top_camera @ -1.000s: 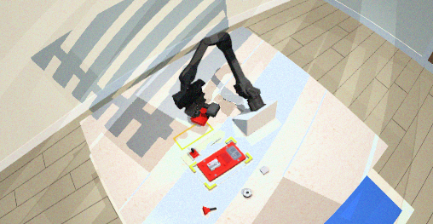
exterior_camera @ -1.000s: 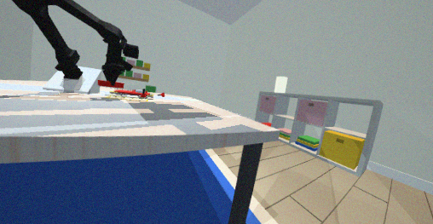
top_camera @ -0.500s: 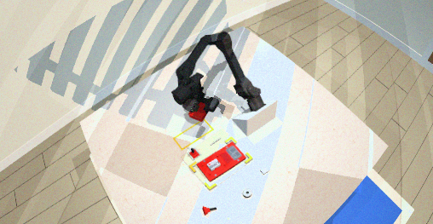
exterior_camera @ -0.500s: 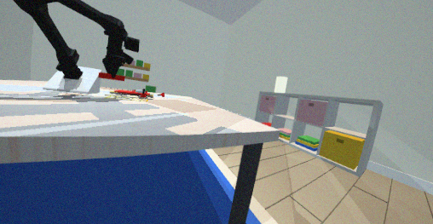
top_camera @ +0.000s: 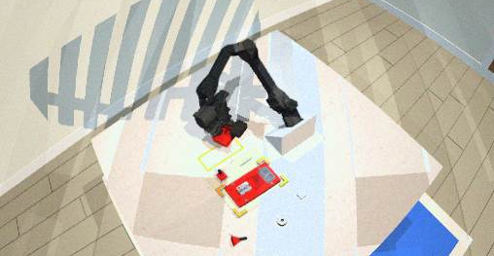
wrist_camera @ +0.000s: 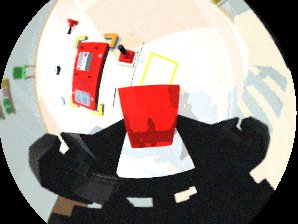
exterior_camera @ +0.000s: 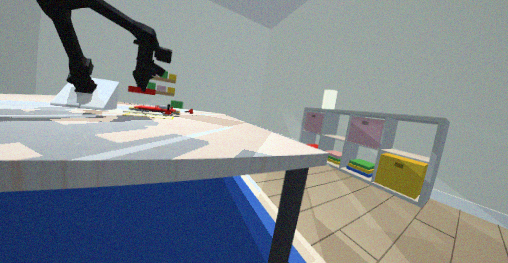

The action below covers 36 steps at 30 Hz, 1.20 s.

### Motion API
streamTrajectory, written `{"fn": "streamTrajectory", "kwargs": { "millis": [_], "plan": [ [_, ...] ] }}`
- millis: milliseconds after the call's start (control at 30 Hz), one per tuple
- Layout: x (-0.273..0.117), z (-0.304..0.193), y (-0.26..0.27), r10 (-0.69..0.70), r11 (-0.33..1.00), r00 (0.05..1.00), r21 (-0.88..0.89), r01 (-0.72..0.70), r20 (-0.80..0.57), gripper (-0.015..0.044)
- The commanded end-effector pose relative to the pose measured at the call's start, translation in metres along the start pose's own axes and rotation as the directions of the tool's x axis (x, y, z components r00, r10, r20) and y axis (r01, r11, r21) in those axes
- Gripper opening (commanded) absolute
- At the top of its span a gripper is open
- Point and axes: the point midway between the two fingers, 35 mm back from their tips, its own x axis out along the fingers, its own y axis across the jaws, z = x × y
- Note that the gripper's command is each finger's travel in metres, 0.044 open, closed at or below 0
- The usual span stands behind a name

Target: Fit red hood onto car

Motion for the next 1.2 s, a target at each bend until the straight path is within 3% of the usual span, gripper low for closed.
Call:
{"fn": "streamTrajectory", "kwargs": {
  "millis": [0,1167],
  "plan": [
    [-0.003,0.017,0.010,0.008,0.999,1.000,0.031,-0.008,0.006,0.0000],
    [-0.006,0.118,0.112,0.015,0.955,1.000,0.295,-0.017,0.009,0.0000]
  ]
}}
